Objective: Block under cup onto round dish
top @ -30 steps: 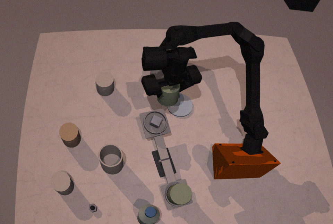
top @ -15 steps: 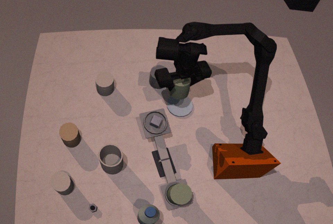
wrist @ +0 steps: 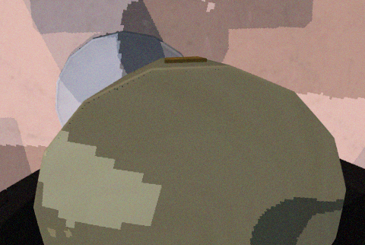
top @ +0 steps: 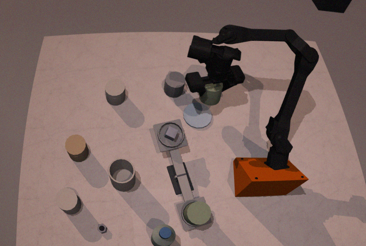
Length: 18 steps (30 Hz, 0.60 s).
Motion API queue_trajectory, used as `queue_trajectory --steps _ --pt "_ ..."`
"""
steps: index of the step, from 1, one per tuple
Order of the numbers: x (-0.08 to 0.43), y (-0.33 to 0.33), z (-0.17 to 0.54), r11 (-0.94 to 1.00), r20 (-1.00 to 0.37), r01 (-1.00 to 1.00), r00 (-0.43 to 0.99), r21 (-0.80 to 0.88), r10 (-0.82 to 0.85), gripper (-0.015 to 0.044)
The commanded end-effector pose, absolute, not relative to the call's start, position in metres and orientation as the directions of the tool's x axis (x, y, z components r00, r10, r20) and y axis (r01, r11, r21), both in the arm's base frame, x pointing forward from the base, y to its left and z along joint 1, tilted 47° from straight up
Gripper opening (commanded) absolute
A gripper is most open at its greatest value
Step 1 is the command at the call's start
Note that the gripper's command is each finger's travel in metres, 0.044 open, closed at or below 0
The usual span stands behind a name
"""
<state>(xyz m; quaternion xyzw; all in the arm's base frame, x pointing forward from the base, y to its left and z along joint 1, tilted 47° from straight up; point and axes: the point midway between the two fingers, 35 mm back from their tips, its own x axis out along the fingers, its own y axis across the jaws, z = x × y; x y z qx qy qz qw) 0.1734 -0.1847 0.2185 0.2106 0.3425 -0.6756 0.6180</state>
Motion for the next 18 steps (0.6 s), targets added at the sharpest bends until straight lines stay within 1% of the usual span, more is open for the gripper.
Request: queue_trajectory --steps 1,18 --pt "0.161 -0.187 0.219 -0.004 -0.707 0.980 -0.148 -0.201 -0.692 0.0000" --pt "0.102 -0.194 0.217 -0.043 -0.679 0.978 -0.171 -0.202 -0.714 0.0000"
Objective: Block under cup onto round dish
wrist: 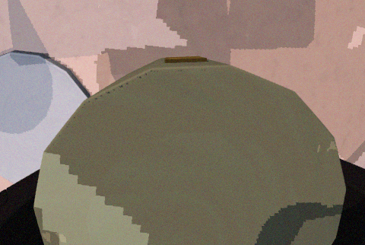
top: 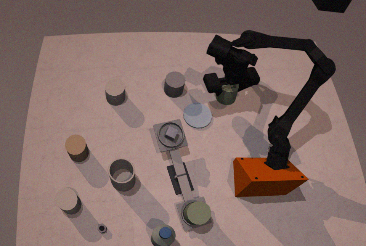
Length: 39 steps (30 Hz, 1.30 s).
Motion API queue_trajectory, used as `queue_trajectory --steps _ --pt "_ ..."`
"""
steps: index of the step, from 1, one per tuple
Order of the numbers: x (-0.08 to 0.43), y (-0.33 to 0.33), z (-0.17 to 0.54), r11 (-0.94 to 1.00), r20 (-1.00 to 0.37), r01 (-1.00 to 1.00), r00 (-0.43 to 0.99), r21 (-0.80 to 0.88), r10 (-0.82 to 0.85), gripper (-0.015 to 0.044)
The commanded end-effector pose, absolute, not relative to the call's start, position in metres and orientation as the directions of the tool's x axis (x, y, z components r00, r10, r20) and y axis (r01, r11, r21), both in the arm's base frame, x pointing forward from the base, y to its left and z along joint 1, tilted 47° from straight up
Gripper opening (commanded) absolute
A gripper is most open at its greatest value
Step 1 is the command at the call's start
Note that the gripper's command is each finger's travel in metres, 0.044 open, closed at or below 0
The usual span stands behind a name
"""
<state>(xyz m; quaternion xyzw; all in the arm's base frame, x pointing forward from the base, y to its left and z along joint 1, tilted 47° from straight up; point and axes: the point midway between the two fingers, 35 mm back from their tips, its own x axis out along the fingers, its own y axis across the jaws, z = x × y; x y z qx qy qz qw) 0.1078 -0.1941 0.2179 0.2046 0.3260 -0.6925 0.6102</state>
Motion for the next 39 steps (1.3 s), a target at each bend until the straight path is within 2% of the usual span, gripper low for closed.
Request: queue_trajectory --steps 1,31,39 --pt "0.101 -0.194 0.216 -0.043 -0.679 0.978 -0.172 -0.202 -0.714 0.0000" --pt "0.091 -0.235 0.178 -0.044 -0.676 0.978 -0.172 -0.202 -0.716 0.0000" --pt "0.092 -0.233 0.182 -0.048 -0.674 0.979 -0.173 -0.199 -0.718 0.0210"
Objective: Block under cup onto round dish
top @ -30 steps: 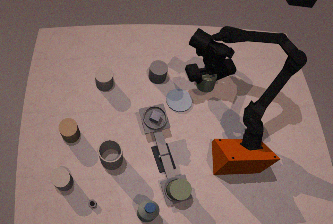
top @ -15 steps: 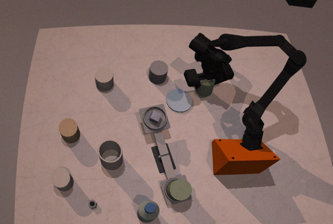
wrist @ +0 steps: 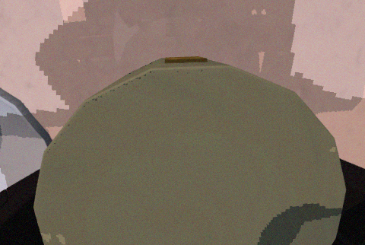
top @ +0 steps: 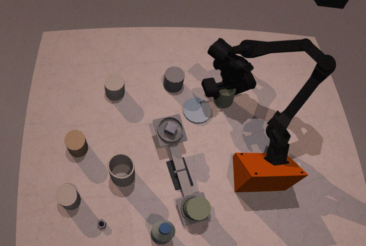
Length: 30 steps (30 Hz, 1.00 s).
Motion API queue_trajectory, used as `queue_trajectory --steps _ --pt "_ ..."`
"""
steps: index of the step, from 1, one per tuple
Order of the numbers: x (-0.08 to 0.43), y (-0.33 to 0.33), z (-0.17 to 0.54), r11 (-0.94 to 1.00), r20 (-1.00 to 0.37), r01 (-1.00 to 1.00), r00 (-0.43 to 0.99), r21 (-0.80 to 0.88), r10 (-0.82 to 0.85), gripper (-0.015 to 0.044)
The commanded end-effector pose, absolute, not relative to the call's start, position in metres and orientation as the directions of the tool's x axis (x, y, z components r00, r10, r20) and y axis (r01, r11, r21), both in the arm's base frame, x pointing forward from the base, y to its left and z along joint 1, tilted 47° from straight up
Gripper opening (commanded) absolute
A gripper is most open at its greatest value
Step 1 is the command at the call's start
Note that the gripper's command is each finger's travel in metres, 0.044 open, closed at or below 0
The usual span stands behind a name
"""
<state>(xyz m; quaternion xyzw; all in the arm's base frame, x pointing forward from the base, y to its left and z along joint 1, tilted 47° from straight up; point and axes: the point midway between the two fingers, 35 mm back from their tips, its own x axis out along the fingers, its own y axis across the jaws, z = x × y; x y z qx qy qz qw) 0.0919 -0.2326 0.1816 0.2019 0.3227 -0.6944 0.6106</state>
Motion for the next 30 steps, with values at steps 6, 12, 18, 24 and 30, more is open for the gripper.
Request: queue_trajectory --steps 6,12,18,24,30 --pt "0.092 -0.233 0.182 -0.048 -0.674 0.979 -0.173 -0.199 -0.718 0.0368" --pt "0.099 -0.210 0.201 -0.046 -0.681 0.979 -0.172 -0.199 -0.712 0.0440" --pt "0.101 -0.194 0.216 -0.043 -0.679 0.978 -0.172 -0.202 -0.714 0.0440" --pt "0.127 -0.194 0.222 -0.001 -0.680 0.994 -0.076 -0.110 -0.729 0.0282" --pt "0.144 -0.192 0.219 0.126 -0.693 0.965 -0.072 -0.232 -0.718 0.0260"
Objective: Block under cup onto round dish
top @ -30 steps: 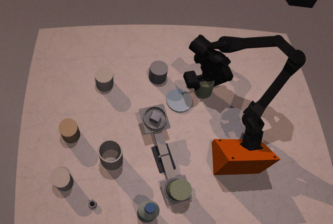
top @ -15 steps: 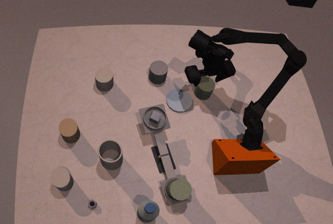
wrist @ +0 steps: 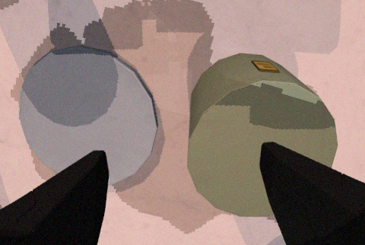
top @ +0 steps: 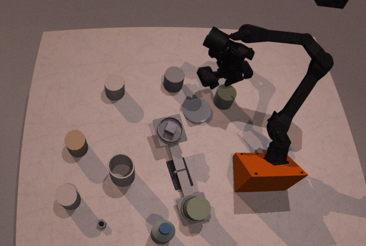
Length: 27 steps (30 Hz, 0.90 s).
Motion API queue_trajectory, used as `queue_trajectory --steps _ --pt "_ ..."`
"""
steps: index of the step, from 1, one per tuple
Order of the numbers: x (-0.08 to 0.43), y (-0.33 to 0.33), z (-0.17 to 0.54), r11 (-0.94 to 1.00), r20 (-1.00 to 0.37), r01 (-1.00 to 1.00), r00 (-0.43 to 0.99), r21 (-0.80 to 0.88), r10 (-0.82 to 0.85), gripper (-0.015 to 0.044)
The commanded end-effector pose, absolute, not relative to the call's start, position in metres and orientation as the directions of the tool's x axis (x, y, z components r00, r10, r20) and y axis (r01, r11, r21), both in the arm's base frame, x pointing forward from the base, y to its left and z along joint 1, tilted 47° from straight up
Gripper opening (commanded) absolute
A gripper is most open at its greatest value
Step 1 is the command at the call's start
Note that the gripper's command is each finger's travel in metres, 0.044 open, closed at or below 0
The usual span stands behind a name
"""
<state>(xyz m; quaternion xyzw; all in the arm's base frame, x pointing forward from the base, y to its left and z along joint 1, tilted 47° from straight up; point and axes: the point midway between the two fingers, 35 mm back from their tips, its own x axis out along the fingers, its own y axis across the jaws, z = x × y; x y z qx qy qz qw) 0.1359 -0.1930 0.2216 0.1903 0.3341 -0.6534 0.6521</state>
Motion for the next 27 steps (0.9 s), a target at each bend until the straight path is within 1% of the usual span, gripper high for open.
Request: queue_trajectory --steps 1,13,20,27 --pt "0.147 -0.191 0.219 0.151 -0.694 0.956 -0.070 -0.252 -0.716 0.0260" --pt "0.185 -0.183 0.210 0.416 -0.714 0.773 -0.069 -0.480 -0.696 0.0260" --pt "0.205 -0.177 0.205 0.545 -0.723 0.600 -0.081 -0.585 -0.686 0.0260" --pt "0.226 -0.169 0.198 0.646 -0.728 0.393 -0.094 -0.654 -0.680 0.0260"
